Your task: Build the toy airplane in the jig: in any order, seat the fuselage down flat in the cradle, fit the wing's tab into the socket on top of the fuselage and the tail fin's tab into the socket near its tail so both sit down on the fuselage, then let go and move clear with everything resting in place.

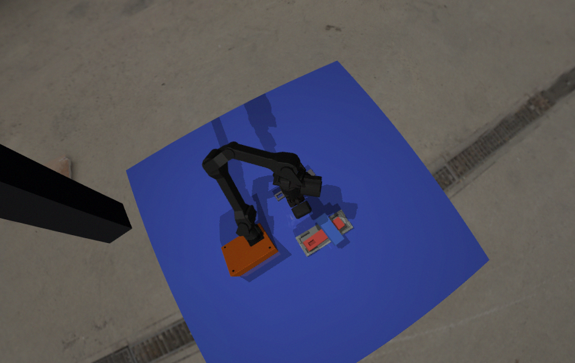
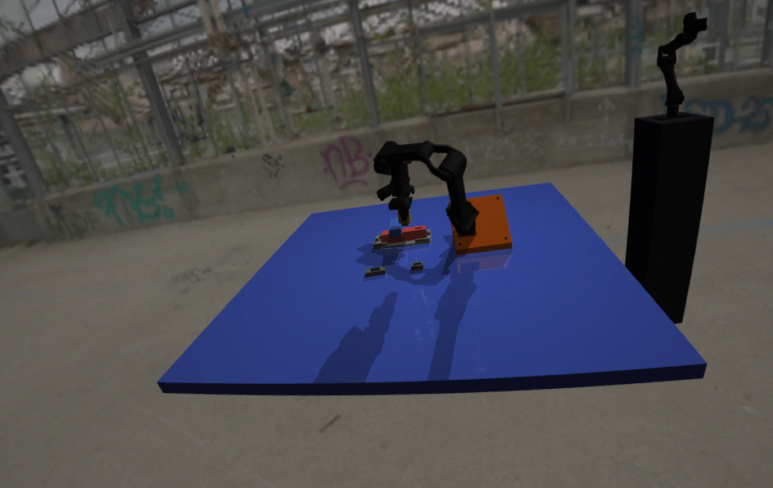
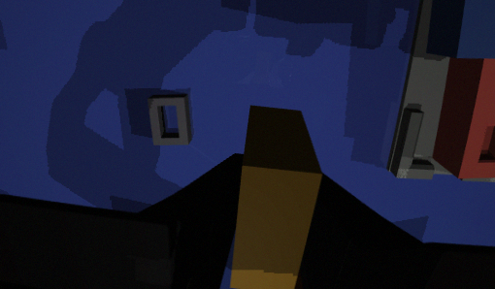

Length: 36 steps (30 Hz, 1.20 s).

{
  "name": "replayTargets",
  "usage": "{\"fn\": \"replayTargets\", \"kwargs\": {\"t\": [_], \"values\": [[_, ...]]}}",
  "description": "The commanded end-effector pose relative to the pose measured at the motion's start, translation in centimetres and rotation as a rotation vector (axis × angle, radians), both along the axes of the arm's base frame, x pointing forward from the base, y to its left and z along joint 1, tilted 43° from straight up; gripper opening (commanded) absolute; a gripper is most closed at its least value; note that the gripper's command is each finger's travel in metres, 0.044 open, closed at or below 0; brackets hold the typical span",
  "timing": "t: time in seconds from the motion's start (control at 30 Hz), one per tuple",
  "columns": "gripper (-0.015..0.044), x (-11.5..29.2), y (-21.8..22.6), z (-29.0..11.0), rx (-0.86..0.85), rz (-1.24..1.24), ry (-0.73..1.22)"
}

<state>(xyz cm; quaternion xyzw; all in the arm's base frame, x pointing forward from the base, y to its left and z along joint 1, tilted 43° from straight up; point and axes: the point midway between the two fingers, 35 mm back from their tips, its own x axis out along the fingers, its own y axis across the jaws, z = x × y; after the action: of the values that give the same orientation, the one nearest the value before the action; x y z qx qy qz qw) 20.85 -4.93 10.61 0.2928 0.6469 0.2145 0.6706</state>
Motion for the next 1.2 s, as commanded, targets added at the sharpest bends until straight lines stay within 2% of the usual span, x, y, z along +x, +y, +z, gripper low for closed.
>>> {"fn": "replayTargets", "kwargs": {"t": [0.0, 1.17], "values": [[0.0000, 0.3, -1.1, -1.1, -0.006, 0.008, 0.000], [0.0000, -0.7, -7.4, -10.4, -0.016, 0.095, -0.023]]}}
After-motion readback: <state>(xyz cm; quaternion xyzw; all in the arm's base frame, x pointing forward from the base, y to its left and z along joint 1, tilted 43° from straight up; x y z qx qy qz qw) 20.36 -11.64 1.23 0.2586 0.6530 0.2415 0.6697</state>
